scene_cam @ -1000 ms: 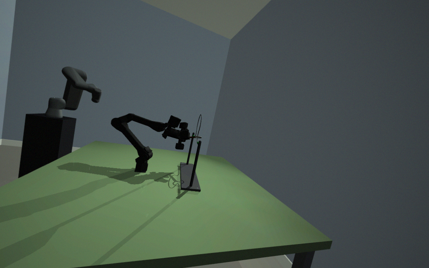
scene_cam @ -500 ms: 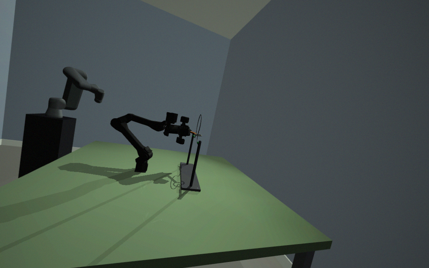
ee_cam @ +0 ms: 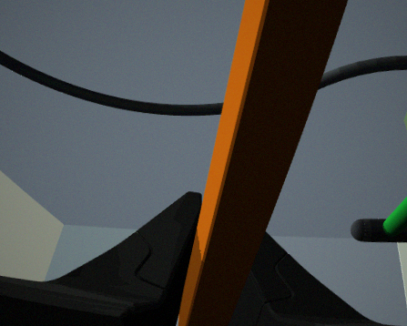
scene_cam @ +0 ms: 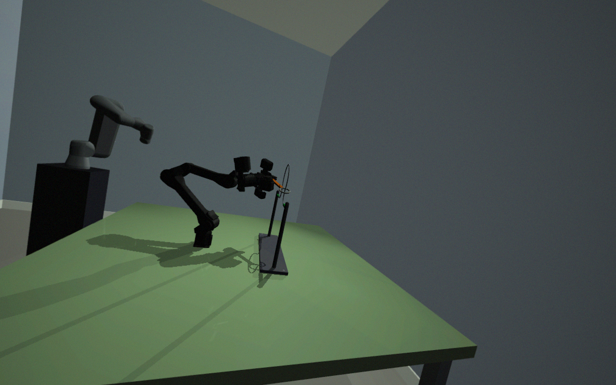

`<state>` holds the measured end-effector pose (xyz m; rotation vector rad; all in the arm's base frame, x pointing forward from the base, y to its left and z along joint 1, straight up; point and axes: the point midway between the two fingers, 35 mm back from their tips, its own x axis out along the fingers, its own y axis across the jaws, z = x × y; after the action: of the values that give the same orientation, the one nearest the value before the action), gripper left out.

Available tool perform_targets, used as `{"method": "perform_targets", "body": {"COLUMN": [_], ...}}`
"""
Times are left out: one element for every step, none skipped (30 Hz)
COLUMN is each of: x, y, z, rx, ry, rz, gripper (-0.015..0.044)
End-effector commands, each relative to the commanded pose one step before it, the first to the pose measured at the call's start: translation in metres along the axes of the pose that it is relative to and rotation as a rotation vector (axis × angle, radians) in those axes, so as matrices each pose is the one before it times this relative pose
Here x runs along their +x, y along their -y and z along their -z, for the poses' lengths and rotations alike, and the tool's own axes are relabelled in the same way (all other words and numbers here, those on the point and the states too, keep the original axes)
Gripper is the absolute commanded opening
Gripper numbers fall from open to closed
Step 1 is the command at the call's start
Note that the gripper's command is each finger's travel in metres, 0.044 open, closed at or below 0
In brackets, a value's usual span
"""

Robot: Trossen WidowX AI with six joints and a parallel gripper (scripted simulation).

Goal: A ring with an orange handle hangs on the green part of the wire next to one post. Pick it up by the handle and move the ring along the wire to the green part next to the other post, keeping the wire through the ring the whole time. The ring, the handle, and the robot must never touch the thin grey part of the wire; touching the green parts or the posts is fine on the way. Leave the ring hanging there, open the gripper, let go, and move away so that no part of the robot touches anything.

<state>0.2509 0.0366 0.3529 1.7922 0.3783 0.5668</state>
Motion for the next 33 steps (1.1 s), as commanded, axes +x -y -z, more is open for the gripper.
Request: {"method": "perform_targets", "body": {"x": [0.00031,0.00068,0.00088,0.00123,0.00163,0.00165,0.00159,0.00072,0.00034,0.00001,-0.00004,-0.00004,-0.00004,-0.00004,-0.00005,-0.00002,0.00000,0.00000,0.00000,-0.00001,0.00001,0.00003,0.00003,0.00003,0.00002,0.00003,0.00003,0.00004,0.00004,0.00004,0.00005,0.00006,0.00006], "y": [-0.01326,-0.00095,-0.00098,-0.00127,-0.00160,-0.00176,-0.00222,-0.00160,-0.00161,-0.00108,-0.00069,-0.00046,-0.00039,-0.00036,-0.00035,-0.00017,0.00001,0.00007,0.00009,0.00009,0.00021,0.00032,0.00036,0.00037,0.00037,0.00044,0.00033,0.00038,0.00046,0.00052,0.00055,0.00057,0.00058], "z": [-0.00092,-0.00021,-0.00026,-0.00037,-0.00049,-0.00051,-0.00052,-0.00029,-0.00022,-0.00012,-0.00007,-0.00005,-0.00005,-0.00005,-0.00005,-0.00003,-0.00002,-0.00001,-0.00002,-0.00002,-0.00001,0.00001,0.00001,0.00000,-0.00001,0.00000,0.00001,0.00000,0.00000,-0.00001,0.00000,0.00001,0.00001], "rx": [0.0568,0.0032,0.0032,0.0041,0.0051,0.0051,0.0049,0.0023,0.0012,0.0002,-0.0016,-0.0034,-0.0042,-0.0044,-0.0044,-0.0055,-0.0069,-0.0074,-0.0075,-0.0075,-0.0083,-0.0092,-0.0095,-0.0095,-0.0095,-0.0099,-0.0068,-0.0078,-0.0094,-0.0105,-0.0109,-0.0110,-0.0110], "ry": [0.00069,0.00577,0.00731,0.01017,0.01348,0.01420,0.01471,0.00733,0.00421,0.00100,0.00026,0.00014,0.00012,0.00012,0.00012,0.00018,0.00025,0.00029,0.00031,0.00032,0.00037,0.00043,0.00047,0.00048,0.00049,0.00053,0.00040,0.00047,0.00058,0.00065,0.00067,0.00068,0.00070], "rz": [-0.03752,-0.00179,-0.00170,-0.00211,-0.00256,-0.00205,-0.00091,0.00052,0.00142,0.00140,0.00245,0.00373,0.00436,0.00451,0.00452,0.00527,0.00627,0.00673,0.00679,0.00676,0.00730,0.00795,0.00820,0.00823,0.00822,0.00854,0.00585,0.00666,0.00807,0.00906,0.00939,0.00948,0.00950], "gripper": [-0.0150,-0.0150,-0.0150,-0.0150,-0.0150,-0.0150,-0.0150,-0.0150,-0.0150,-0.0150,-0.0150,-0.0150,-0.0150,-0.0150,-0.0150,-0.0150,-0.0150,-0.0150,-0.0150,-0.0150,-0.0150,-0.0150,-0.0150,-0.0150,-0.0150,-0.0150,-0.0150,-0.0150,-0.0150,-0.0150,-0.0150,-0.0150,-0.0150]}}
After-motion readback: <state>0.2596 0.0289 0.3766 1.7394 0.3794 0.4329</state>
